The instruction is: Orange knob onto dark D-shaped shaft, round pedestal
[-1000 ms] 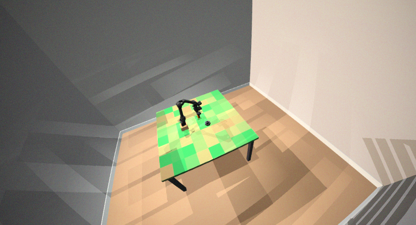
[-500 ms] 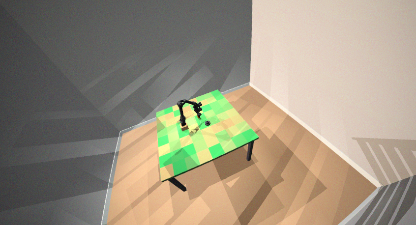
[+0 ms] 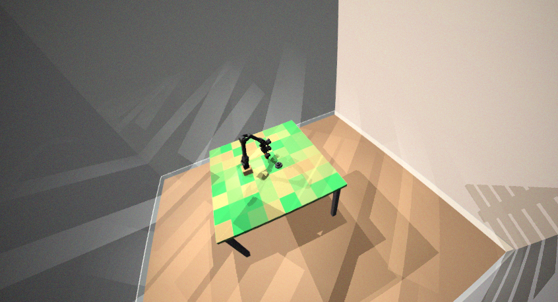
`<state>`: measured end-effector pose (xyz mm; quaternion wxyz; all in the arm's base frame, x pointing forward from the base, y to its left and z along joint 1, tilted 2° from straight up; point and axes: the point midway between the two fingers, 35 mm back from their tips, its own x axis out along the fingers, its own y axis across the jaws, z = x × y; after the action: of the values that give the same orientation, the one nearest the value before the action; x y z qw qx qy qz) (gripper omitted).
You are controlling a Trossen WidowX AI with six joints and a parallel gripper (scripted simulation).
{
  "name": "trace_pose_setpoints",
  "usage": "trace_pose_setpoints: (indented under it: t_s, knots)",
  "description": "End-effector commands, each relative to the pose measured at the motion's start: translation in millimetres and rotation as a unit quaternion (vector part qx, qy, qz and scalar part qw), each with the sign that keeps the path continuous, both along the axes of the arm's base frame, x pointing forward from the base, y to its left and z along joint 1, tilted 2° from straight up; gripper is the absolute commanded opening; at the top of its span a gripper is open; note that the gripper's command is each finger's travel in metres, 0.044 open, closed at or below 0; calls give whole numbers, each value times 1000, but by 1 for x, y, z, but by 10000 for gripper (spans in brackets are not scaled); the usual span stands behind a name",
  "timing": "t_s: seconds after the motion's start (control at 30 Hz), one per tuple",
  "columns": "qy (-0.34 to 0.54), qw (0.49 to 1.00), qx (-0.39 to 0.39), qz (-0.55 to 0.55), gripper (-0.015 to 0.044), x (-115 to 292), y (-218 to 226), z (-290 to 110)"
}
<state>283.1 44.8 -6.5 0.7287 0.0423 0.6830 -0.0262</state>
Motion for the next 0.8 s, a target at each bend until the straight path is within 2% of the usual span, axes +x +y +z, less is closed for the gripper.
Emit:
trace_pose_setpoints:
  t_s: [0.0,0.07,0.4,0.57,0.77]
  knots:
    - [2,1000,-3,-2,440,-2,-1,-7]
    - [2,1000,-3,-2,440,-2,-1,-8]
    - [2,1000,-3,-2,177,-2,-1,-8]
    - [2,1000,-3,-2,144,-2,-1,-8]
    - [-7,1000,-5,-26,0,6,-3,12]
